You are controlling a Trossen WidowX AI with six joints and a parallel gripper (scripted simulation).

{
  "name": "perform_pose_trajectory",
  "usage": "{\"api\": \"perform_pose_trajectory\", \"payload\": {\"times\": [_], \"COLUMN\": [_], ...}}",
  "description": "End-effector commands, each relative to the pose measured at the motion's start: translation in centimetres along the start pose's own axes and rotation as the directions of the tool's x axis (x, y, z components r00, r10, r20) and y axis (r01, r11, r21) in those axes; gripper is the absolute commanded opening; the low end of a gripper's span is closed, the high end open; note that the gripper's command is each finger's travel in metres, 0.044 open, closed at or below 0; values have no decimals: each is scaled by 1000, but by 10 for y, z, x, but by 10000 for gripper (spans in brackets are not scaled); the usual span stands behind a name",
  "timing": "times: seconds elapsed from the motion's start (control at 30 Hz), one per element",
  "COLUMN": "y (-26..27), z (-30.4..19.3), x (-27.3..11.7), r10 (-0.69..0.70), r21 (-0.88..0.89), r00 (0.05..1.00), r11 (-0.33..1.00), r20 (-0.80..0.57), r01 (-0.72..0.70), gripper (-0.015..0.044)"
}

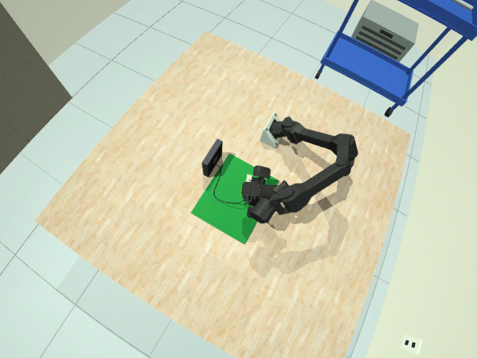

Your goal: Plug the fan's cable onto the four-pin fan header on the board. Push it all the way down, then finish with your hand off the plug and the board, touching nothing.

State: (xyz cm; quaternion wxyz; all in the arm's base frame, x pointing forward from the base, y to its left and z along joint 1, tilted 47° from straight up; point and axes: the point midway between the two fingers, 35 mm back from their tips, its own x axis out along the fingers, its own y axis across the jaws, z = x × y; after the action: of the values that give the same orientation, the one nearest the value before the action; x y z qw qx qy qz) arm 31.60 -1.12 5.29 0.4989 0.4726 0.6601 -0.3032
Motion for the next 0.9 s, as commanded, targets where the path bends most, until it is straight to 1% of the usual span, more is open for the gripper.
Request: {"api": "perform_pose_trajectory", "payload": {"times": [0.0, 0.43, 0.87], "y": [-2, -2, 1], "z": [-1, -3, -5], "x": [3, 6, 5], "r10": [-22, -58, -57], "r21": [11, 39, 69], "r00": [998, 969, 908], "r11": [1000, 998, 997], "r20": [61, 241, 415], "r01": [22, 50, 31], "gripper": [0, 0, 0]}}
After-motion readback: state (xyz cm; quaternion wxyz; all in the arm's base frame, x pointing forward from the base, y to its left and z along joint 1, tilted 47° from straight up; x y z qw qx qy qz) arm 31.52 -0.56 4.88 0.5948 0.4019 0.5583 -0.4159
